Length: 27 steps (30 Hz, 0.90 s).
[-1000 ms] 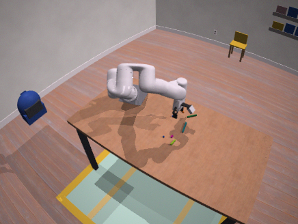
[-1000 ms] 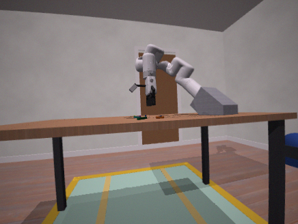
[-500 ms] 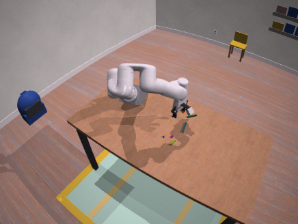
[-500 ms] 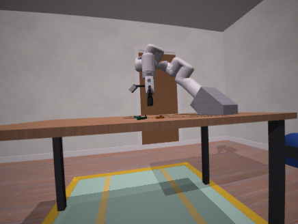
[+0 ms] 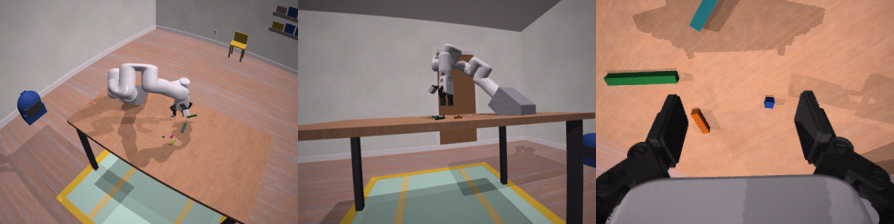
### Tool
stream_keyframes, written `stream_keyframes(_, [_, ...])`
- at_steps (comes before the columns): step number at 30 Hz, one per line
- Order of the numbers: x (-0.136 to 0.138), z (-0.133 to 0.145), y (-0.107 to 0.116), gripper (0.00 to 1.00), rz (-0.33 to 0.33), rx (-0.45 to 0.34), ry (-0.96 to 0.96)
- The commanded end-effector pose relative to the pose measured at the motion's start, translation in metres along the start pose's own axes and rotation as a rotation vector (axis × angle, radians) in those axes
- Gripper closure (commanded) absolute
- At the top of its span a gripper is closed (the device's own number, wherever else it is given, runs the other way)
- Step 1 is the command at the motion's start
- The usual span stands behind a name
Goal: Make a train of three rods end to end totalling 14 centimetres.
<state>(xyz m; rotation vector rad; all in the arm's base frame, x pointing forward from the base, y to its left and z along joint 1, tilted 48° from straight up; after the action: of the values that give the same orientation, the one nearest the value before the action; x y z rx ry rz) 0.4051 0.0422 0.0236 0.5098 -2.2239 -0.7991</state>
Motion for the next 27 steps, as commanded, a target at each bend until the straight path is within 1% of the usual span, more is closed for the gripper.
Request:
stream_keyframes(1, [-0.005,-0.001,0.001,0.00,-0.004,0.010,-0.168])
stream_keyframes(12, [-0.013,-0.003,0.001,0.00,-0.006,0.009,-0.531])
stream_keyframes(14, [-0.013,-0.003,0.001,0.00,-0.006,0.009,-0.531])
stream_keyframes(15, [-0.015,-0.003,0.001,0.00,-0.007,0.009,-0.615])
stream_keyframes(27, [-0.024,-0.005,0.002,0.00,-0.008,0.008,-0.993])
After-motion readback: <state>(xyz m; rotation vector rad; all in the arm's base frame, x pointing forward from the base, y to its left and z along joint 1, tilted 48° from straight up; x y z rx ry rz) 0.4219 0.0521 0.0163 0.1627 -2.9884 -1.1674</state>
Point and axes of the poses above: the point where the finger pads meet when closed, its own y axis back along the fingers, its own x axis across the jaws, z = x × y, the point moved 4 cm from there along y, back along the fingers, and after that the axes turned 5 degrees about y, right-handed, at the moved point
